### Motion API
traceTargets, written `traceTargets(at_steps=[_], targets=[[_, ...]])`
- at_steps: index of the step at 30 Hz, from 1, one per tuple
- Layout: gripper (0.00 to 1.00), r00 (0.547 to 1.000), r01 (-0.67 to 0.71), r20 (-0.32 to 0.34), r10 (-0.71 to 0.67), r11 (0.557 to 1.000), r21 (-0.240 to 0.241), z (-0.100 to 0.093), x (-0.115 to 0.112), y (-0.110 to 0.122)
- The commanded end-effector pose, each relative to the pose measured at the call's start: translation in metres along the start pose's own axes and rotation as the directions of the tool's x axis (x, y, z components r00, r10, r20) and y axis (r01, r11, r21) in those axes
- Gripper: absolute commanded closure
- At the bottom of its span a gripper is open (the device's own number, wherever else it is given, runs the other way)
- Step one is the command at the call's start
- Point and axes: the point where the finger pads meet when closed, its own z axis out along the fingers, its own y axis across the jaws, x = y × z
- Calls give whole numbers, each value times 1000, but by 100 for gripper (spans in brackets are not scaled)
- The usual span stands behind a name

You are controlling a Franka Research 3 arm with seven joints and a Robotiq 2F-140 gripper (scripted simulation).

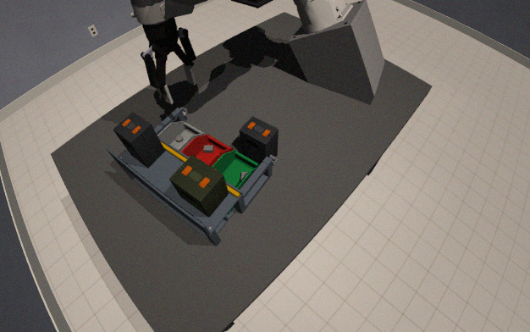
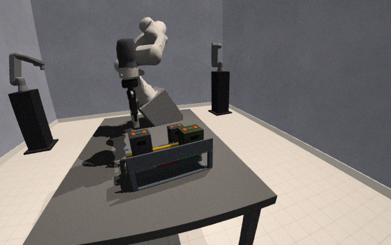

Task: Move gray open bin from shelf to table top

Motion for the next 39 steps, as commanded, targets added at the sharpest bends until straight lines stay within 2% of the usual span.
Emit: traceTargets(at_steps=[1, 25, 30, 39], targets=[[43, 1000, 0, 1, 0, 1000, 4, -1, -1, -2], [43, 1000, 0, 1, 0, 1000, 4, -2, -1, -2], [43, 1000, 0, 1, 0, 1000, 4, 54, 0, -1], [43, 1000, 0, 1, 0, 1000, 4, 54, 0, -1]])
